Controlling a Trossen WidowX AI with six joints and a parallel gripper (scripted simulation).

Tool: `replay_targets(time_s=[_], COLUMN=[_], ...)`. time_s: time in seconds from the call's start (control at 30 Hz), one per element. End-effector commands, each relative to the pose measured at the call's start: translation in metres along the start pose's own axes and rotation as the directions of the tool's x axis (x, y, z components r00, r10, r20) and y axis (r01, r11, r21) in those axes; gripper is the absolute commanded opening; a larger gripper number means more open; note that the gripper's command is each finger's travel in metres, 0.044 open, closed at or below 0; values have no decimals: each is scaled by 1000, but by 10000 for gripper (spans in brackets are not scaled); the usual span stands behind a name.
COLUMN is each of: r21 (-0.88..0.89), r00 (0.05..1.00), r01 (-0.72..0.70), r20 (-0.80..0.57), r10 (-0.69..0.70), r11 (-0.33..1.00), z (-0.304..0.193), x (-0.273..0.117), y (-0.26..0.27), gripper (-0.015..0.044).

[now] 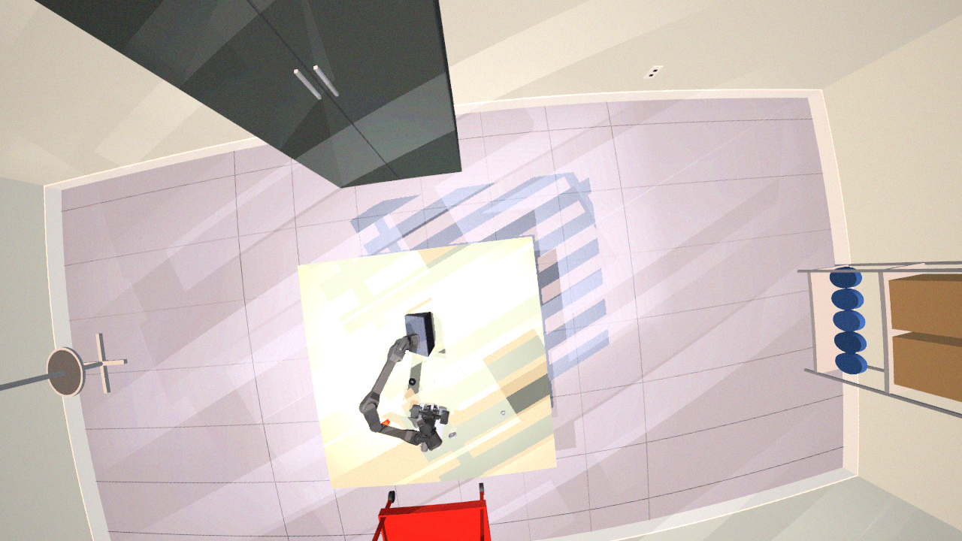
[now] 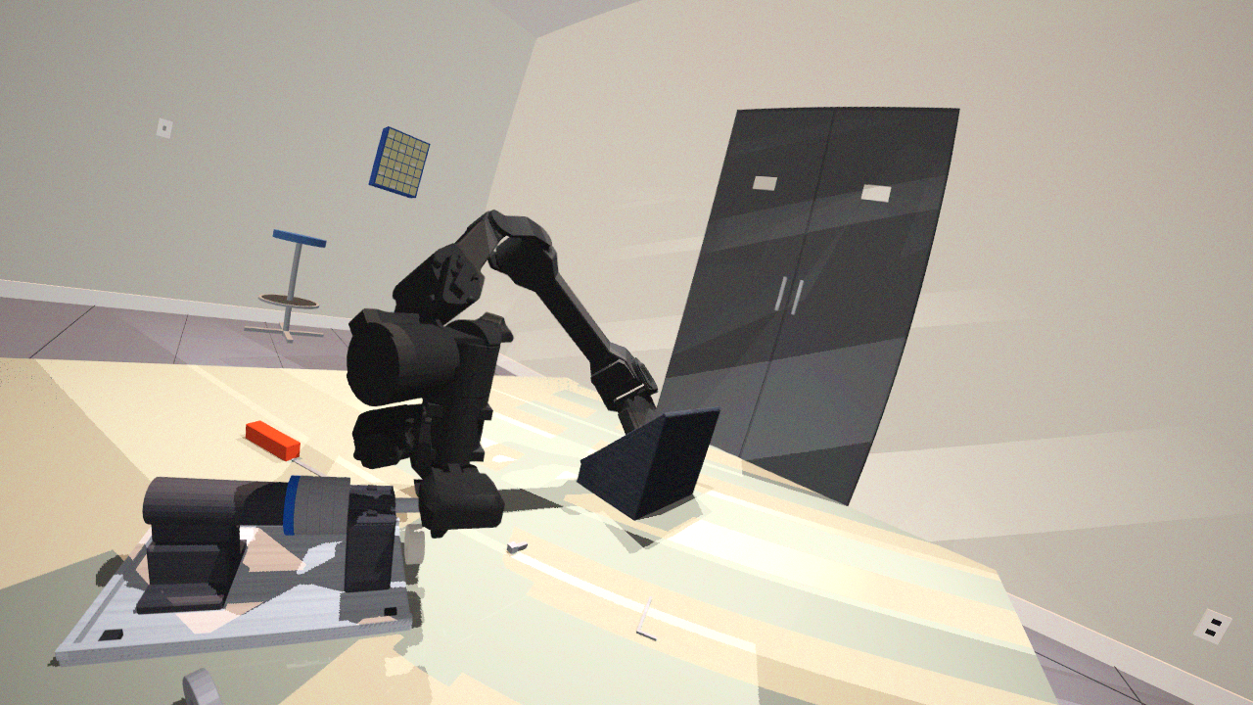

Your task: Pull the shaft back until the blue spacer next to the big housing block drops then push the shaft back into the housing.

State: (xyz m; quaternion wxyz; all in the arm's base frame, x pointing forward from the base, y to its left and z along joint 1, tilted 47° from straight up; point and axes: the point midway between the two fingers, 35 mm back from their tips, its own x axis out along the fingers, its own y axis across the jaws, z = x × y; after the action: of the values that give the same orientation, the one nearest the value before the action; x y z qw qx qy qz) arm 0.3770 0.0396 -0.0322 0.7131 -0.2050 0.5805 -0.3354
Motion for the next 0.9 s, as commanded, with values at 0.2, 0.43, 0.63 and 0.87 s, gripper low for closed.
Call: replay_targets(time_s=[0.2, 0.43, 0.63, 0.87], r21=[2, 2, 2, 2], r00=[1000, 1000, 1000, 1000], r01=[-1, -1, -1, -1], r20=[-3, -3, -3, -3], r10=[1, 1, 1, 1], r11=[1000, 1000, 1000, 1000], z=[-3, -4, -4, -5], x=[0, 0, 0, 0], y=[0, 0, 0, 0], gripper=[0, 0, 0, 0])
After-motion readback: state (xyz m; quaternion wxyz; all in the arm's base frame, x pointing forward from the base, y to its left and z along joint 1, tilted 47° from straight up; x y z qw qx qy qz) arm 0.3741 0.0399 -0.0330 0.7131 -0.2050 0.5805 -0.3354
